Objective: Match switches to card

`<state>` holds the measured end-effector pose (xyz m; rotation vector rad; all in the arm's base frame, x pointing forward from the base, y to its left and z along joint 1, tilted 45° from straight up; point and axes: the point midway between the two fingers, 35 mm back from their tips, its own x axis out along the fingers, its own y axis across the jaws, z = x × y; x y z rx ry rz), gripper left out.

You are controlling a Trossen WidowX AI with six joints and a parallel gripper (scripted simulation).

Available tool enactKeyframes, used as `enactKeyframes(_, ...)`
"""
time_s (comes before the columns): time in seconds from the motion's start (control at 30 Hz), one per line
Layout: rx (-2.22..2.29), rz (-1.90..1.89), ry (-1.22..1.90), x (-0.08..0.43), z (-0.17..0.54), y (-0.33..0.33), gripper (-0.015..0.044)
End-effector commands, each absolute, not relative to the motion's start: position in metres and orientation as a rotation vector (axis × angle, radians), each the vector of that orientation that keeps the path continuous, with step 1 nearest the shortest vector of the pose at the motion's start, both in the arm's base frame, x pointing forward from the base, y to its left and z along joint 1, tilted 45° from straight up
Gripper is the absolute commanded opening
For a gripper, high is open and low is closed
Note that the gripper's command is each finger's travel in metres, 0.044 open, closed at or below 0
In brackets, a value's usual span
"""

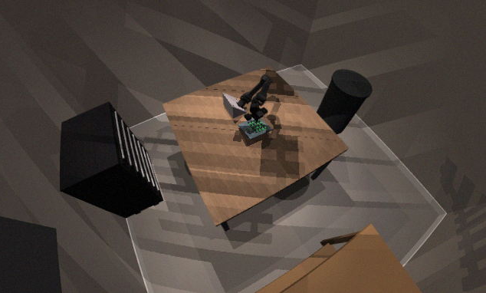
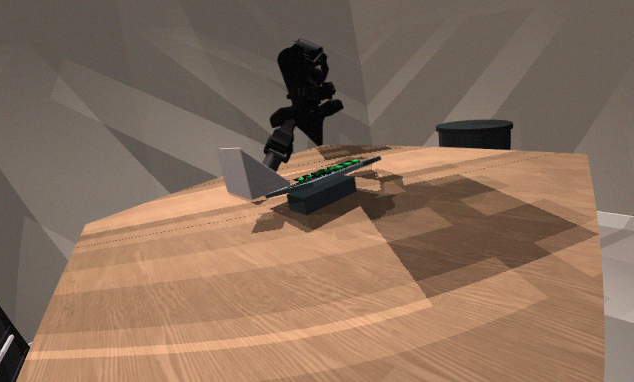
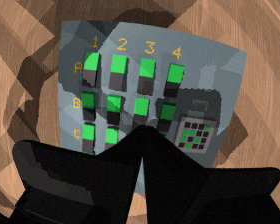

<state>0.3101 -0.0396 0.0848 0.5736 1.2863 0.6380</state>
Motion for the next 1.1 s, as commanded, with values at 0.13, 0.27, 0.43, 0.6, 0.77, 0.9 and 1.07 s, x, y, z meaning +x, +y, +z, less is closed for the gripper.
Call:
enactKeyframes(0.13,0.562,0.646,1.292,0.31,0.07,-0.061,0.0)
enactKeyframes(0.27,0.561,0.647,1.293,0.311,0.068,-0.059,0.0)
enactKeyframes(0.43,0.555,0.656,1.314,0.316,0.047,-0.036,0.0)
enactKeyframes(0.6,0.555,0.656,1.314,0.316,0.047,-0.036,0.0)
enactKeyframes(0.77,0.555,0.657,1.314,0.318,0.04,-0.029,0.0)
enactKeyframes(0.9,0.555,0.657,1.314,0.318,0.039,-0.027,0.0)
enactKeyframes(1.07,0.555,0.657,1.314,0.319,0.033,-0.021,0.0)
